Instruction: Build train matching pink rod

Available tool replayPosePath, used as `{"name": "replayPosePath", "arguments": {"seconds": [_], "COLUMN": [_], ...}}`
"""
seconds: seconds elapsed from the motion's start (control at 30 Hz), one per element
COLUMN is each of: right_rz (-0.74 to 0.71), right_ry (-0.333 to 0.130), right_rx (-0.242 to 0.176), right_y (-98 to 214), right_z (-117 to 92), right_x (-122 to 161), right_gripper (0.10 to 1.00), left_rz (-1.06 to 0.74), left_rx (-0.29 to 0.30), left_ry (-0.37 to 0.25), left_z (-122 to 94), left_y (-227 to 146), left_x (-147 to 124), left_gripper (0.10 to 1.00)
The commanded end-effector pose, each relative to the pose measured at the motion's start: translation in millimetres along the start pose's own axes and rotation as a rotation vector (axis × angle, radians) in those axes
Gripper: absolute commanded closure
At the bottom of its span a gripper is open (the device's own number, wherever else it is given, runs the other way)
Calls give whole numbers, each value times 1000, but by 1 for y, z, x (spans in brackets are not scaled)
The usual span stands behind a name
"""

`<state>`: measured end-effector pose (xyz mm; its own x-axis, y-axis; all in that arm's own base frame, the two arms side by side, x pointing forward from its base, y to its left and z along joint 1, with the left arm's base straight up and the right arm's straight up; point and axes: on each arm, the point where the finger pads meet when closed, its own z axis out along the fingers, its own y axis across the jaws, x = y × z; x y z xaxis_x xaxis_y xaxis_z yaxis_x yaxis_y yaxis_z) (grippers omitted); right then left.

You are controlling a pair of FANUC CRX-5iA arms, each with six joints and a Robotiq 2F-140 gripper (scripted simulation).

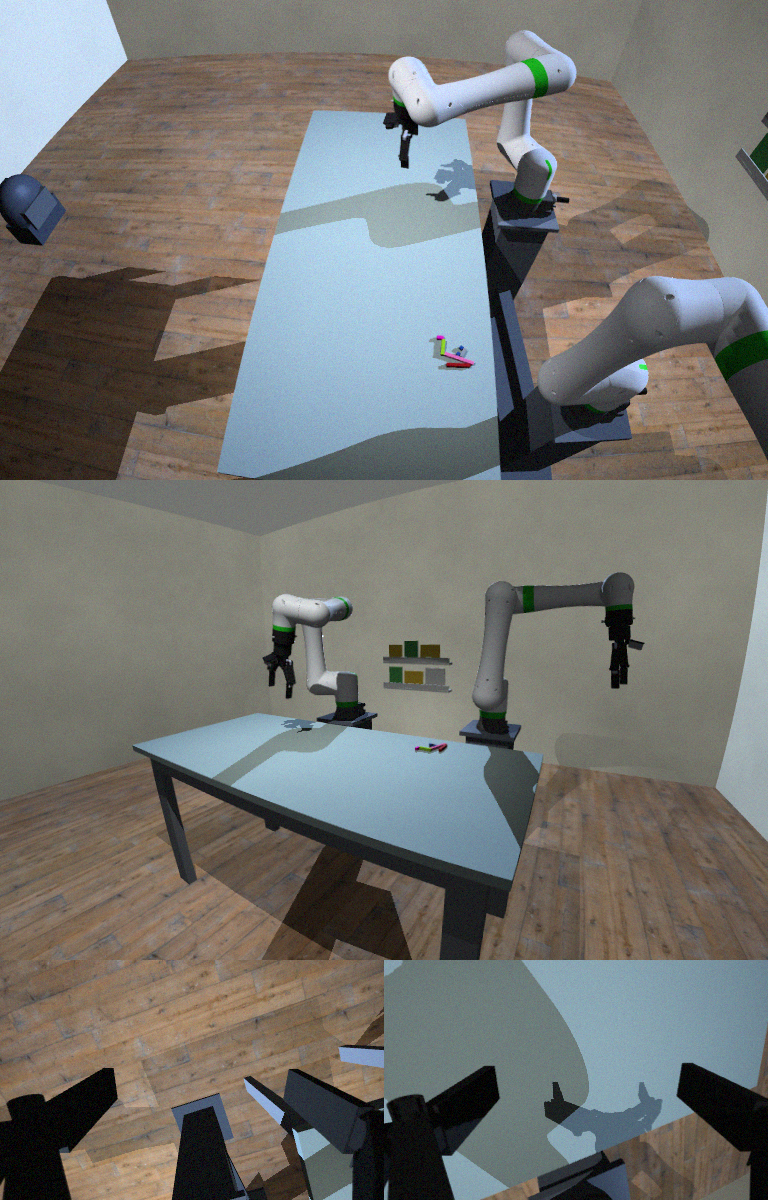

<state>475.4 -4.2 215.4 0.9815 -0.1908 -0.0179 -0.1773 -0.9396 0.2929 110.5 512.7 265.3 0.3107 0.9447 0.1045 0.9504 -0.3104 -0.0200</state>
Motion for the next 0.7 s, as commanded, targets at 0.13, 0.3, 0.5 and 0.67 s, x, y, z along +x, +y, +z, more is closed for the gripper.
{"name": "replayPosePath", "arguments": {"seconds": [0.13,0.3,0.5,0.67], "right_rz": [-120,-201,-409,-439], "right_ry": [6,50,81,85], "right_rx": [200,294,289,288], "right_y": [5,3,-70,-98], "right_z": [-34,-58,-66,-69], "right_x": [14,24,32,34], "right_gripper": [98,98,98,98], "left_rz": [-300,-338,-339,-339], "left_rx": [-1,-2,-2,-2], "left_ry": [-96,-107,-107,-107], "left_z": [-8,-10,-10,-10], "left_y": [-101,-112,-112,-112], "left_x": [-43,-49,-49,-49], "left_gripper": [98,98,98,98]}}
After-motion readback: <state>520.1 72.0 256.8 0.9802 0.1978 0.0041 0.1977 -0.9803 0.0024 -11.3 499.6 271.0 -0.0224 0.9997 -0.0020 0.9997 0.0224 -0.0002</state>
